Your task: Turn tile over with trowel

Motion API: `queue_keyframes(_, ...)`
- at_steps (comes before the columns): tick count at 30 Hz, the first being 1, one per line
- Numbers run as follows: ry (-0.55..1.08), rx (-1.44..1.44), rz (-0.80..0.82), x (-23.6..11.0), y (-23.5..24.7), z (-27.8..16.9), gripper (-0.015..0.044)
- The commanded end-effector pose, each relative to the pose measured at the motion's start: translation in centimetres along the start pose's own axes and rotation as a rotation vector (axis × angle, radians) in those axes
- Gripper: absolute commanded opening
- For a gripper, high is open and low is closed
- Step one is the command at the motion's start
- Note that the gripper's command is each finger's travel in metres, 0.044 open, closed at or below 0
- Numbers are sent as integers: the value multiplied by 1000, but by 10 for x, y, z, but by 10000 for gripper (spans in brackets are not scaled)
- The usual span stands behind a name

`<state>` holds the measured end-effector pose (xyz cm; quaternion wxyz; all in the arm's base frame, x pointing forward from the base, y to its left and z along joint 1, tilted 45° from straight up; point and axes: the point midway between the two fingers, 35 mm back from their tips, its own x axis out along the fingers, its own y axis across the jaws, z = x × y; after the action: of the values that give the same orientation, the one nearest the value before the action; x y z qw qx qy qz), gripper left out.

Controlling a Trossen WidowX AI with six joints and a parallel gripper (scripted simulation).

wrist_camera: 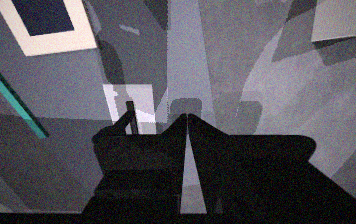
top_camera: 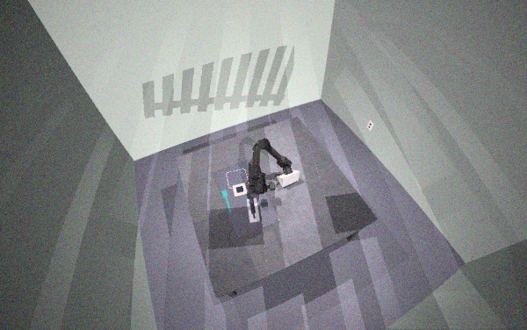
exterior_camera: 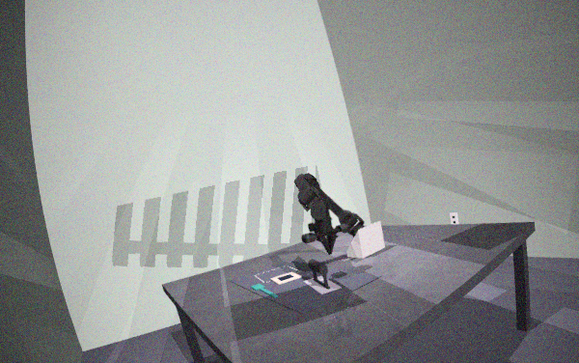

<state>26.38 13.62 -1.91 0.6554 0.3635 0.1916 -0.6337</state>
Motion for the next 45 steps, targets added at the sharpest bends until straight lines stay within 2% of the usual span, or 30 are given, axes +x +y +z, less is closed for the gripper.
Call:
queue_keyframes(1, 0, 0, 0, 0, 0, 0, 0)
queue_keyframes(9, 0, 0, 0, 0, 0, 0, 0)
queue_keyframes(15, 0, 0, 0, 0, 1, -1, 152)
queue_keyframes(20, 2, -1, -1, -12, 28, -26, 270)
queue_keyframes(31, 7, -4, -3, -28, 81, -79, 270)
queue_keyframes(45, 7, -4, -3, -14, 85, -83, 270)
